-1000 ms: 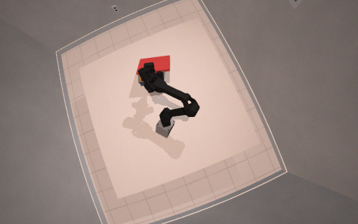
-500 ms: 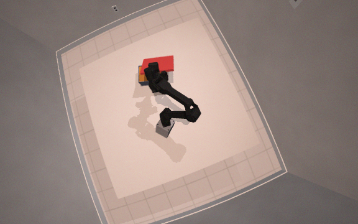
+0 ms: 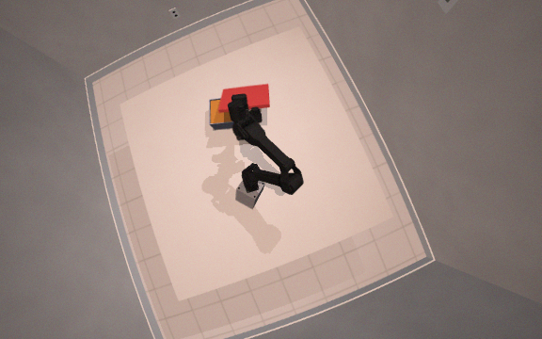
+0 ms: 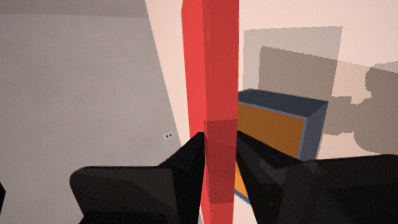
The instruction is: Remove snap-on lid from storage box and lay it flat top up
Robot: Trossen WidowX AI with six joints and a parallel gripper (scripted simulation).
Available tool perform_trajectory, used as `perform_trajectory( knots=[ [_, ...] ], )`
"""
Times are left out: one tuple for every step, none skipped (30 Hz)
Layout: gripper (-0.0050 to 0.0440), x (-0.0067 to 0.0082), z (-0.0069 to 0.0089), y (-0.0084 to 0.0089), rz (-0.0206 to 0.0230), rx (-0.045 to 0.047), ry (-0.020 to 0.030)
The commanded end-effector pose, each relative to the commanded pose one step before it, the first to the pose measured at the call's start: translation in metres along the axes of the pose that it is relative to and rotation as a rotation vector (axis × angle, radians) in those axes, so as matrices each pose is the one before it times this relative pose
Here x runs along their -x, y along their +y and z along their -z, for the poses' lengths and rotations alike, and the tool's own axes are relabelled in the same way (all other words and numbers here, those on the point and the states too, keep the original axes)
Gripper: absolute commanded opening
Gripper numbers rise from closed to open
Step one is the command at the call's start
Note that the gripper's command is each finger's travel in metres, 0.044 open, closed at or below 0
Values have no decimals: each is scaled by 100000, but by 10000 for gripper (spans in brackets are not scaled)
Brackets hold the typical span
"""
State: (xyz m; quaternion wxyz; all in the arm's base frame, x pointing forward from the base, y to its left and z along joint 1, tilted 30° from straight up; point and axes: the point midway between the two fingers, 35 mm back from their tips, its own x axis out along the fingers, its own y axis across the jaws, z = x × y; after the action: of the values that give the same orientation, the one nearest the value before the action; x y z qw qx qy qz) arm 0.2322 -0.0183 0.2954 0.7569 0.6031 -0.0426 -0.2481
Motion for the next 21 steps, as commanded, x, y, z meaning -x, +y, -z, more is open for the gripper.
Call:
perform_trajectory(
  knots=[
    [-50, 141, -903, 68, -646, -339, 516],
    [-50, 16, -231, -12, -3, 1, -1],
    [-50, 14, -208, -11, -2, 1, 0],
    [-50, 13, -200, -11, -1, 0, 0],
    [-50, 13, -199, -11, -1, 0, 0],
    [-50, 13, -200, -11, 0, 0, 0],
    [-50, 13, -201, -11, 0, 0, 0],
    [-50, 13, -201, -11, 0, 0, 0],
    [-50, 13, -202, -11, 0, 0, 0],
    [-50, 13, -201, -11, 0, 0, 0],
    [-50, 13, -201, -11, 0, 0, 0],
    [-50, 13, -201, -11, 0, 0, 0],
    [-50, 13, -201, -11, 0, 0, 0],
    [-50, 0, 0, 0, 0, 0, 0],
    [-50, 0, 0, 0, 0, 0, 0],
    [-50, 7, -230, -14, 22, -8, 6],
    [-50, 12, -253, -14, 13, -5, 3],
    [-50, 15, -254, -14, 5, -2, 1],
    [-50, 16, -243, -13, 0, 0, 0],
    [-50, 15, -227, -12, -2, 1, 0],
    [-50, 15, -214, -11, -3, 1, -1]
  ],
)
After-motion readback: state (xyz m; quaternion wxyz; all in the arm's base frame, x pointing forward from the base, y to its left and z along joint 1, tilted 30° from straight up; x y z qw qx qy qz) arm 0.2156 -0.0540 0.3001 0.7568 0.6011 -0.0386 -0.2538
